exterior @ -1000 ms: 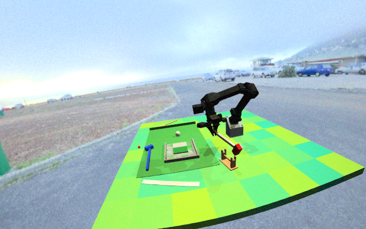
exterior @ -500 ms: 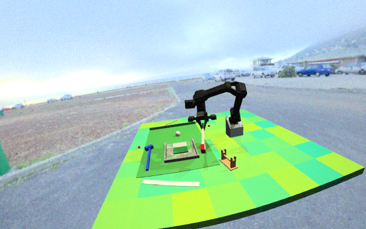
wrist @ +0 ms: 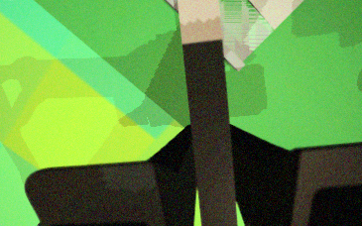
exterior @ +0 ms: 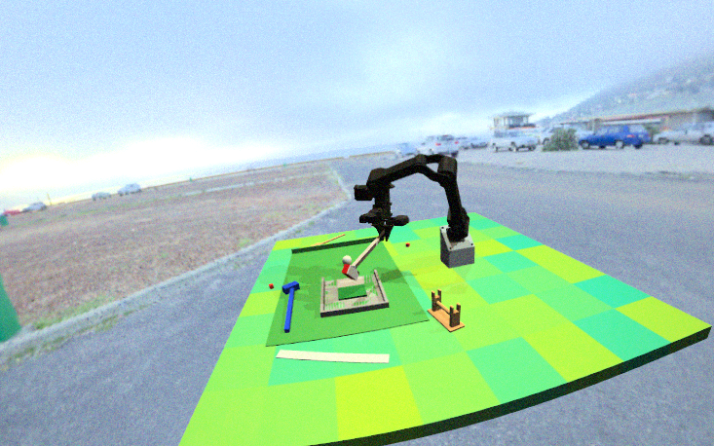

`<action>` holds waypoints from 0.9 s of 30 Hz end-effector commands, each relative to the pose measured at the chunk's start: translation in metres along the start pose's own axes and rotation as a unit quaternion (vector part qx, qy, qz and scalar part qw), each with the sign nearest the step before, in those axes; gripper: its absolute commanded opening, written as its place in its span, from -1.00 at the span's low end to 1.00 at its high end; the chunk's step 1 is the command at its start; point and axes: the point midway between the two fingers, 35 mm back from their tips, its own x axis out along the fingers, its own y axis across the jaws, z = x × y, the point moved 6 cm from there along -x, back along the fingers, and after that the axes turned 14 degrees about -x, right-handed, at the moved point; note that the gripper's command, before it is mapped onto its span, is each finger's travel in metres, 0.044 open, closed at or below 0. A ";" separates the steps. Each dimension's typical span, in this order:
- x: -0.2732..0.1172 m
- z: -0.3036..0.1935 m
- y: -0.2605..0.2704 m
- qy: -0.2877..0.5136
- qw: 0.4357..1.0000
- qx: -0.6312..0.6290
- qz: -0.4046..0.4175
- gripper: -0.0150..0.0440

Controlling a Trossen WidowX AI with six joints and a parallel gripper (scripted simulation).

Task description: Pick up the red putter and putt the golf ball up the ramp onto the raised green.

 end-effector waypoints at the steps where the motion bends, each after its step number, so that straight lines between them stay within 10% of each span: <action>1: -0.006 -0.029 -0.015 0.008 0.998 0.069 -0.008 -0.49; 27: -0.012 -0.200 -0.033 0.029 0.909 0.416 -0.012 -0.49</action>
